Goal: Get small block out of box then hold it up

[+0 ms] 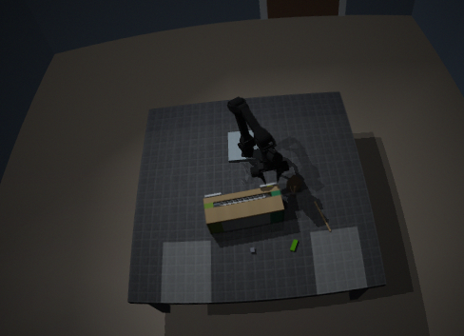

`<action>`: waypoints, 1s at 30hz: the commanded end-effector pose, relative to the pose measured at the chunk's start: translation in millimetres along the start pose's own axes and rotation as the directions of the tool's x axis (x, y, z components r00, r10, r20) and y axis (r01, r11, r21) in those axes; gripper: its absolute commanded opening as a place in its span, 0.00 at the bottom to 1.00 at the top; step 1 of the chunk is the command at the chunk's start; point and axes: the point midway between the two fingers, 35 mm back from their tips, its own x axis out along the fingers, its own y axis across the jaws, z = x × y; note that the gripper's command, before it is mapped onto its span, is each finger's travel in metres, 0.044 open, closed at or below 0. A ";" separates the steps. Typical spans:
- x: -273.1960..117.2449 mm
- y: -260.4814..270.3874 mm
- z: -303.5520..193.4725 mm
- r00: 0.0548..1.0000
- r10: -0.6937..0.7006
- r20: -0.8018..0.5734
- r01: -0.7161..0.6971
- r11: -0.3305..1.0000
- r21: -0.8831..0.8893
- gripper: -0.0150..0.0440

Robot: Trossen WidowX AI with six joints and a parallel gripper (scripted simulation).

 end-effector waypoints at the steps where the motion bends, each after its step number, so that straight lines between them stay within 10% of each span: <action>1: 39.9 2.0 25.9 1.000 0.011 0.024 -0.011 1.000 -0.011 0.74; 30: 80.5 2.8 45.6 1.000 0.011 0.024 -0.011 1.000 -0.011 0.74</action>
